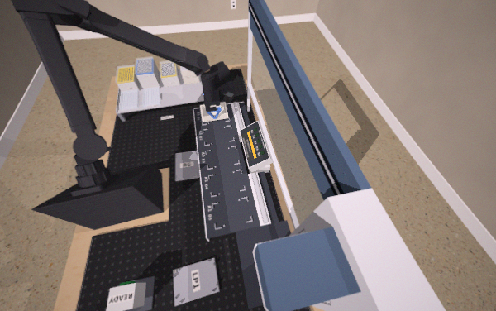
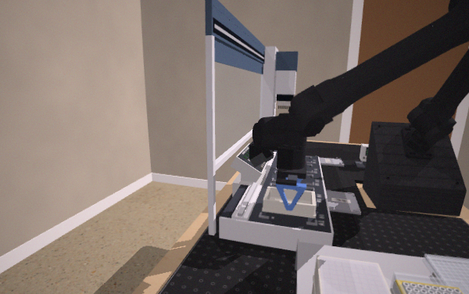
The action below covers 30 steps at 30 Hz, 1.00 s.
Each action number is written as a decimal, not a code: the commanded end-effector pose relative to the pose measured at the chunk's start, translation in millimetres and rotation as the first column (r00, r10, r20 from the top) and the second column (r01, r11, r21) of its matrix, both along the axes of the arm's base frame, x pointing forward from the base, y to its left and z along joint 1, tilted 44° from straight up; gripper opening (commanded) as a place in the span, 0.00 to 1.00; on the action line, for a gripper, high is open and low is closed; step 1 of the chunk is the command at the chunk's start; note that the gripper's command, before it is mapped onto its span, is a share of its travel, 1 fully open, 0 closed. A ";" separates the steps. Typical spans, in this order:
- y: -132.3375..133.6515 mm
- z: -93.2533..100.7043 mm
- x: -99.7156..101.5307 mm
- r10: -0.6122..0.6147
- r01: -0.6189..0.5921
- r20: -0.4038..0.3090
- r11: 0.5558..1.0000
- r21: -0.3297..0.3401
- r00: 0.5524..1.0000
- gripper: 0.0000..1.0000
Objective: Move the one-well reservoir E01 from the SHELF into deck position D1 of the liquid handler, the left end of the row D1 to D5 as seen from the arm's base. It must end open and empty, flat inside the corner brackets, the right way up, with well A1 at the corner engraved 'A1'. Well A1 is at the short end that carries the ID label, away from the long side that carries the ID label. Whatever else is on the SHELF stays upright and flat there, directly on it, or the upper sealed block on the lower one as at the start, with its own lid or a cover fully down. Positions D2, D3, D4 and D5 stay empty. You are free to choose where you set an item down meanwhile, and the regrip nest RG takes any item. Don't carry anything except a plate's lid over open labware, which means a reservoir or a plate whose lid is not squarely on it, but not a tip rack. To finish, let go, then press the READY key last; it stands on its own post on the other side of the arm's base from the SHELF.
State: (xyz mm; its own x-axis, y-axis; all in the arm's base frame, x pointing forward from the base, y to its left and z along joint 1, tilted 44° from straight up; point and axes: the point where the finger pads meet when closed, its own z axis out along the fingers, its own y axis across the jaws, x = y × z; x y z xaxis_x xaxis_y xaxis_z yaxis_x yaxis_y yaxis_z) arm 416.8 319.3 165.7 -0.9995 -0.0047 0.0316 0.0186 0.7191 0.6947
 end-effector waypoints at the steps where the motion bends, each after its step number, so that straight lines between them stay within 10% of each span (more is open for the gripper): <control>1: 6.7 1.4 3.0 -0.009 0.009 0.004 1.000 0.006 1.000 0.00; 30: 2.0 11.5 10.1 -0.019 0.018 0.028 1.000 0.016 0.999 0.00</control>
